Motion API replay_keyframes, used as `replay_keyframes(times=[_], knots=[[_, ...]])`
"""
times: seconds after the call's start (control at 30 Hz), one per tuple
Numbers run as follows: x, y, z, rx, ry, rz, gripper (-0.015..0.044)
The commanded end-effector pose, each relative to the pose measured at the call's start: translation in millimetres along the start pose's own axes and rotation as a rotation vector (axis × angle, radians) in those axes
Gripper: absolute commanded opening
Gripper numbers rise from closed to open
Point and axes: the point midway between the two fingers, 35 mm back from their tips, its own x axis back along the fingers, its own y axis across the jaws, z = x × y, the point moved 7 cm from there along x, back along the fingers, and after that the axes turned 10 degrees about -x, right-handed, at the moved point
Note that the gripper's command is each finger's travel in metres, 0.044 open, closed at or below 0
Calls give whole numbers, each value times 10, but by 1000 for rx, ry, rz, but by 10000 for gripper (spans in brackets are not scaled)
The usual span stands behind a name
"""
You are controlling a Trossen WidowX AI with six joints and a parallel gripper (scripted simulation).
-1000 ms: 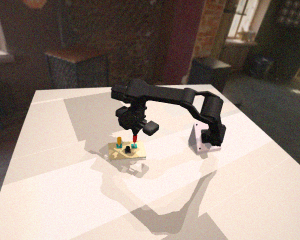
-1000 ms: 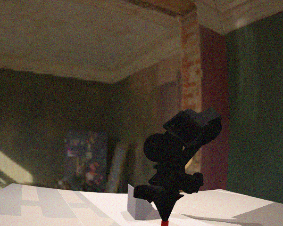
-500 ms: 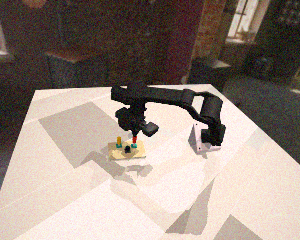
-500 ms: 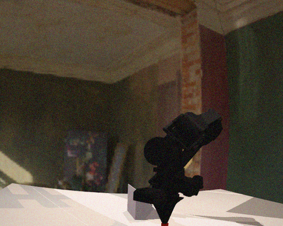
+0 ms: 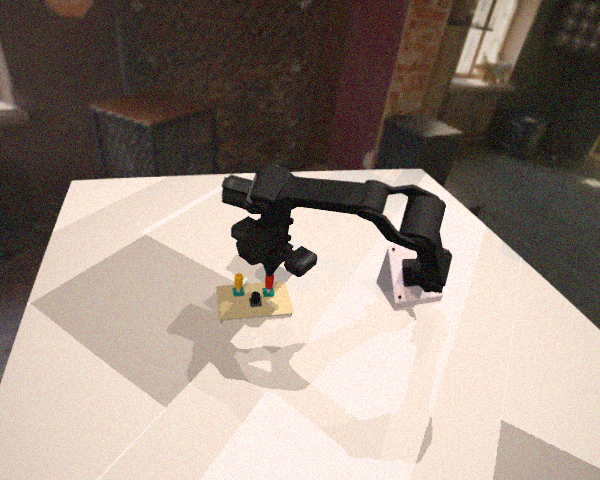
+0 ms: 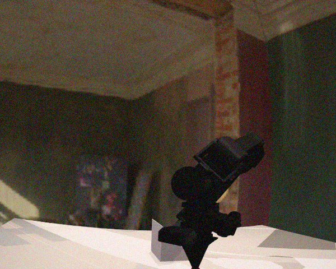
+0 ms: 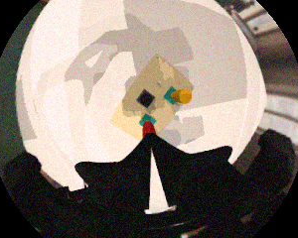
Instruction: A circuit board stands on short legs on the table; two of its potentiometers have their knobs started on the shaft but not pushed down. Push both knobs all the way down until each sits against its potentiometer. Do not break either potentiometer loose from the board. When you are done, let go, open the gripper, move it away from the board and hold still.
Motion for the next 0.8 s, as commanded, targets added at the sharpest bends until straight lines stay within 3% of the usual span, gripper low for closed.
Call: replay_keyframes(times=[0.0, 0.77], knots=[[-42, 7, -6, -1, -1, -6, 0], [-79, 7, -7, -1, -2, -6, 0]])
